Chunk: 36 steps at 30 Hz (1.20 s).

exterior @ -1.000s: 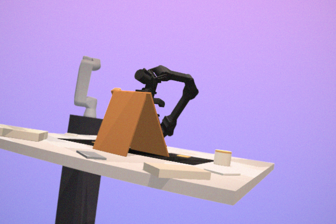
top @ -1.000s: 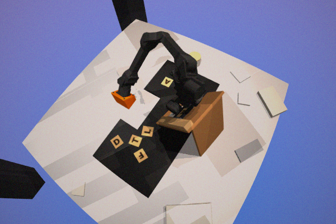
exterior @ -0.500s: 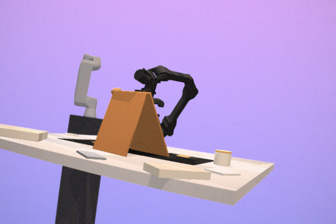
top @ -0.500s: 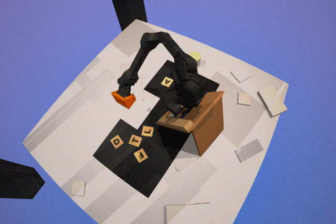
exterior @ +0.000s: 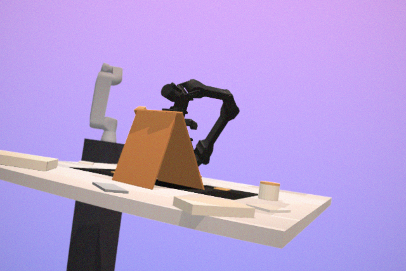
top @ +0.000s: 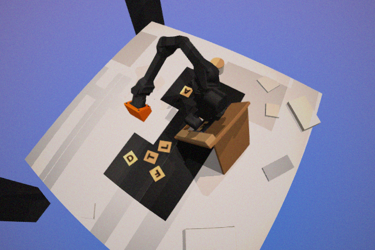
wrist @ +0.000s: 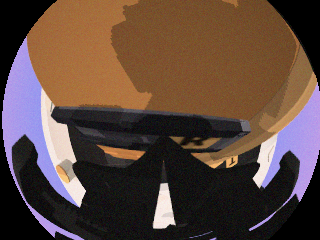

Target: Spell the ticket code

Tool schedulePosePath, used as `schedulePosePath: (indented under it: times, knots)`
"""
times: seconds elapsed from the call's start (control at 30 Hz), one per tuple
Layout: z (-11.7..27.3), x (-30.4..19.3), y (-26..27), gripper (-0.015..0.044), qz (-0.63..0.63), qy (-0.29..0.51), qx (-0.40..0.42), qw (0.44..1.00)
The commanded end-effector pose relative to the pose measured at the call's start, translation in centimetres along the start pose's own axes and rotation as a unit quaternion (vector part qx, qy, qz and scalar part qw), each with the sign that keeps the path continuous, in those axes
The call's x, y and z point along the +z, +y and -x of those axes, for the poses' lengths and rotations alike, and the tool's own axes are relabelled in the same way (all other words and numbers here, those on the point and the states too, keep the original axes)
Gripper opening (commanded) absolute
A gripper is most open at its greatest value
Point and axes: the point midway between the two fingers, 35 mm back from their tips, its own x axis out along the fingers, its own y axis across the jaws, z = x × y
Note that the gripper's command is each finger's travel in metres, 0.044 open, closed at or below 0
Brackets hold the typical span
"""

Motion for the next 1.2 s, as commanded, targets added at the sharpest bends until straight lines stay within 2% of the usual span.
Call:
schedulePosePath:
  times: [0.0, 0.7, 1.17]
  knots:
    - [-0.1, 0.0, -0.2, 0.0, 0.002, 0.001, 0.002, 1.0]
    - [-0.1, 0.0, -0.8, 0.0, 0.002, 0.001, 0.001, 1.0]
    - [1.5, -1.4, -0.6, 0.0, 0.002, 0.001, 0.001, 1.0]
